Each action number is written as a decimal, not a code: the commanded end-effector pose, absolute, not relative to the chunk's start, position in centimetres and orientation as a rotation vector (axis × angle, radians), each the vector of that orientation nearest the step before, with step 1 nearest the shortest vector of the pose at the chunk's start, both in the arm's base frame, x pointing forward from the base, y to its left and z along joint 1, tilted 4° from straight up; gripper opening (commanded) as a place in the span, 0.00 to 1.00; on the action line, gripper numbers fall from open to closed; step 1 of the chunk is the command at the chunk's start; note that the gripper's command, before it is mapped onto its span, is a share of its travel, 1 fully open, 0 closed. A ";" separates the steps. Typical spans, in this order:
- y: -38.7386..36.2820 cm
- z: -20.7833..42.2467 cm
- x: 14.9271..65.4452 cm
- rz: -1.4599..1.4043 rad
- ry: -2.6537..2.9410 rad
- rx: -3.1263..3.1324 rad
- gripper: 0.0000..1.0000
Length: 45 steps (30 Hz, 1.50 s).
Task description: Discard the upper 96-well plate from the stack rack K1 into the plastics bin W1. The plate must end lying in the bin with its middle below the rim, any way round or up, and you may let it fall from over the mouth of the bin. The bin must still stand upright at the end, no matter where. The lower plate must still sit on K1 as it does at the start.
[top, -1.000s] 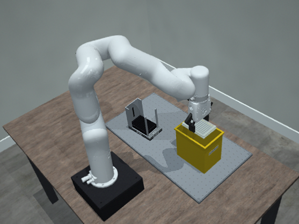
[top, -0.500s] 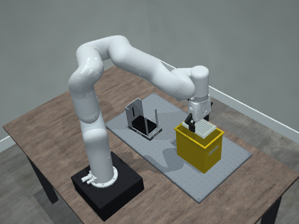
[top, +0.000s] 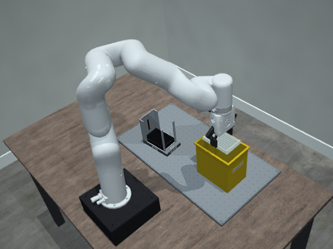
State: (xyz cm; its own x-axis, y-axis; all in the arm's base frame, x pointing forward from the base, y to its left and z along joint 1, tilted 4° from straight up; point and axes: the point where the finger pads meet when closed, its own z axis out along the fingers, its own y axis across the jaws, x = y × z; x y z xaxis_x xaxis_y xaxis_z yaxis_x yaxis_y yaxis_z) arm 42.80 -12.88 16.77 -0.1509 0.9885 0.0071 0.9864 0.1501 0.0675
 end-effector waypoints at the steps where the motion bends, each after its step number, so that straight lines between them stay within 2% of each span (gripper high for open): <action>1: -12.9 16.9 42.9 0.089 2.350 2.019 0.00; 45: -12.9 16.3 43.0 0.089 2.350 2.019 0.00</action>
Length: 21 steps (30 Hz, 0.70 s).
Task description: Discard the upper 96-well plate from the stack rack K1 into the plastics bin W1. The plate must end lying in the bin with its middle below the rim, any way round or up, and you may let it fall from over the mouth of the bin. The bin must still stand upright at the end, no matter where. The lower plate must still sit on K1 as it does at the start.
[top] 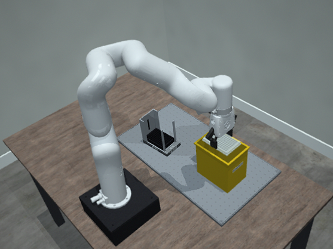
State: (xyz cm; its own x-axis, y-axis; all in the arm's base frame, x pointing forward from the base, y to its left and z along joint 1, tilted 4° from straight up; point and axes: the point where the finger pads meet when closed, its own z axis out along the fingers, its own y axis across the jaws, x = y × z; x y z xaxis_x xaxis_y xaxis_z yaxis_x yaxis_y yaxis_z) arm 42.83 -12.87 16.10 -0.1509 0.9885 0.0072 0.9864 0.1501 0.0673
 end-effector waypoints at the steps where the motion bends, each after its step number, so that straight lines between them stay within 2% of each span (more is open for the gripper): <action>1: -12.9 16.2 43.0 0.089 2.350 2.019 0.00; 12: -12.9 16.1 43.0 0.089 2.350 2.019 0.00; 13: -12.9 16.0 43.0 0.089 2.350 2.019 1.00; 21: -12.9 16.0 43.0 0.089 2.350 2.019 1.00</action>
State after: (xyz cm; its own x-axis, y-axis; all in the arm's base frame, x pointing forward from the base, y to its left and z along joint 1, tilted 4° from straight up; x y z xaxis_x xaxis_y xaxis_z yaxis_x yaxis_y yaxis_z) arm 42.86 -12.87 15.83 -0.1509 0.9885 0.0070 0.9864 0.1501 0.0677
